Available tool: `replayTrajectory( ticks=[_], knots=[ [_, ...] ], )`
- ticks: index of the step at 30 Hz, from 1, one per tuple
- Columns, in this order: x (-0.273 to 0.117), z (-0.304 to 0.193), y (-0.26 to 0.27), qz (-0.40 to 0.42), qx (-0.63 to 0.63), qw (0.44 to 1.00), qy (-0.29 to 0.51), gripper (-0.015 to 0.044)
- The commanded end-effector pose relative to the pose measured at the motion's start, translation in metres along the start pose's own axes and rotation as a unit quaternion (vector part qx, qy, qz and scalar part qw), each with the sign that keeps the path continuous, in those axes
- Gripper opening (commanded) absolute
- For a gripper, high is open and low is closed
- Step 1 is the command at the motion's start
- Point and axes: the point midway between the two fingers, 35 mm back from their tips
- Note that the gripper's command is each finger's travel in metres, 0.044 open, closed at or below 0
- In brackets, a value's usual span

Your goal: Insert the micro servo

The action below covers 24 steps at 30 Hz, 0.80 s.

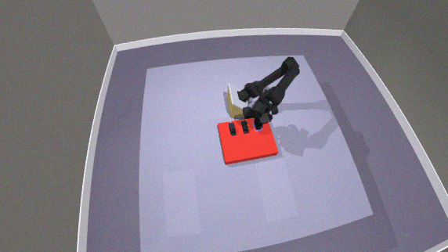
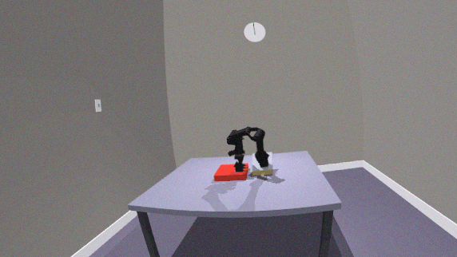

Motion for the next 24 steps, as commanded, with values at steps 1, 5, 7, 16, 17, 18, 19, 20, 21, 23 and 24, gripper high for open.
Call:
replayTrajectory(
  ticks=[1, 5, 7, 16, 17, 18, 19, 20, 21, 23, 24],
  knots=[
    [0.003, 0.001, 0.0, 0.0, 0.001, 1.0, -0.004, 0.0],
    [0.007, 0.001, 0.0, 0.0, 0.001, 1.0, -0.004, 0.0],
    [0.009, 0.001, 0.0, 0.0, 0.001, 1.0, -0.004, 0.0],
    [0.018, 0.001, 0.0, 0.0, 0.001, 1.0, -0.004, 0.0],
    [0.019, 0.001, 0.0, 0.0, 0.001, 1.0, -0.004, 0.0],
    [0.02, 0.001, 0.0, 0.0, 0.001, 1.0, -0.004, 0.0],
    [0.021, 0.001, 0.0, 0.0, 0.001, 1.0, -0.004, 0.0],
    [0.022, 0.001, 0.0, 0.0, 0.001, 1.0, -0.004, 0.0],
    [0.023, 0.001, 0.0, 0.0, 0.001, 1.0, -0.004, 0.0],
    [0.025, 0.001, 0.0, 0.0, 0.001, 1.0, -0.004, 0.0],
    [0.026, 0.001, 0.0, 0.0, 0.001, 1.0, -0.004, 0.0]
  ],
)
Point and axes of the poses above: the point midway between the two fingers, 35 mm back from their tips, its own x axis out along the fingers, its own y axis across the jaws, z = x × y, and after that the axes turned 14 degrees about -x, right-handed
